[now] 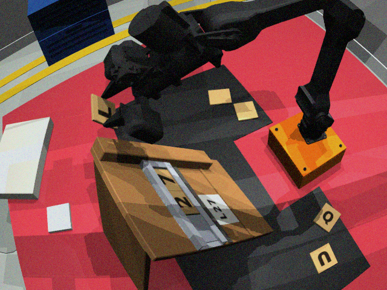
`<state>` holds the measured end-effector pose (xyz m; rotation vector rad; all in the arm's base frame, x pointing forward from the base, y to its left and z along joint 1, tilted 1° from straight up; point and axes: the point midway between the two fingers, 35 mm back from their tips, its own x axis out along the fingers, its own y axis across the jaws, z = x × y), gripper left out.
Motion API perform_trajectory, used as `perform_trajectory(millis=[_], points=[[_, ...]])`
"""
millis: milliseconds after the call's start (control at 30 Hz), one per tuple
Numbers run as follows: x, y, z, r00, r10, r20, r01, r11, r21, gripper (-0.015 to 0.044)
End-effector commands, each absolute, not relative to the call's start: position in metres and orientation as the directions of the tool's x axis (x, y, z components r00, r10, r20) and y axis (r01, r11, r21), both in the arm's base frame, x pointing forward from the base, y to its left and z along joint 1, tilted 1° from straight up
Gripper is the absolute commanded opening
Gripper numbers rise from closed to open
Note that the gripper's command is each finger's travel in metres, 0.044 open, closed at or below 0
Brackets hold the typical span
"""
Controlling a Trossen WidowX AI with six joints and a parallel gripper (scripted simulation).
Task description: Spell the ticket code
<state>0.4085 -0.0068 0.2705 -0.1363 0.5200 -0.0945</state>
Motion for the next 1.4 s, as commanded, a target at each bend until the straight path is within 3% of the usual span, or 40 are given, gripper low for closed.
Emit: perform_trajectory(millis=[0,233,1367], points=[[0.406,0.008,0.273,0.866,-0.105,-0.489,0.054,0.992,-0.117,0.0000],[0.406,0.041,0.288,0.892,-0.046,-0.450,-0.017,0.991,-0.135,0.0000],[0.333,0.222,0.229,0.783,0.173,-0.598,-0.191,0.981,0.034,0.0000]])
